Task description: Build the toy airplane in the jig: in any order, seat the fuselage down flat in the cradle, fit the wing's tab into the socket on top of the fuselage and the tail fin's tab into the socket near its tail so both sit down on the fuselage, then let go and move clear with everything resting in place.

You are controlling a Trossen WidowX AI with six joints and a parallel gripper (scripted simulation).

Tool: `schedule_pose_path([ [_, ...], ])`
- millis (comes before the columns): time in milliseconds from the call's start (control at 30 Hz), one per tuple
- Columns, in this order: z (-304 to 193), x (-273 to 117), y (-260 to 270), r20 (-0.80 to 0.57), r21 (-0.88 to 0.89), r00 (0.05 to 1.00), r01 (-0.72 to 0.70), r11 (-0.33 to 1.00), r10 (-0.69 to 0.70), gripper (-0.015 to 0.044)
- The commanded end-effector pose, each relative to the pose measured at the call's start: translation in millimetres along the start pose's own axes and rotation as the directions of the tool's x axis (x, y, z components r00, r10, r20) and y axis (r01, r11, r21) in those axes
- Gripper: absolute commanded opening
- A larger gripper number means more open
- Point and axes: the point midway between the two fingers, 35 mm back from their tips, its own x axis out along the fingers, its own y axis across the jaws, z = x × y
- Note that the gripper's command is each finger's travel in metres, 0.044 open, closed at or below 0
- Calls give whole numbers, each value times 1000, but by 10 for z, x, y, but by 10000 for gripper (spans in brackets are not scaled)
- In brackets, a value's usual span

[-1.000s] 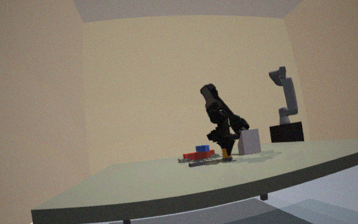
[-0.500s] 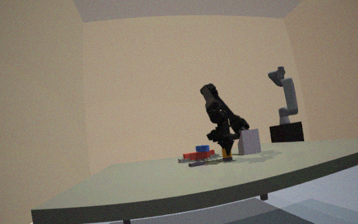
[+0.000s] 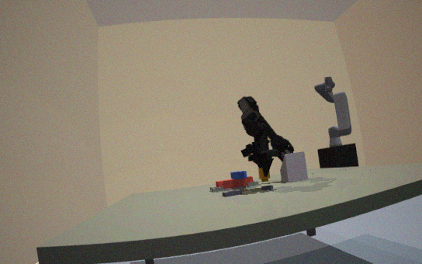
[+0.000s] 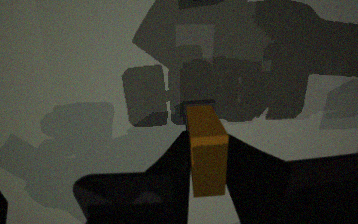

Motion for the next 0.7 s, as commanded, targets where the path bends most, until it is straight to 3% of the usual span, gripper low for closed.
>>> schedule_pose_path([
  [0, 10, -129, 17, -6, 3, 1000, -7, 1000, 7, 0],
  [667, -30, -722, -19, -43, -6, 999, 16, 1000, -16, 0],
])
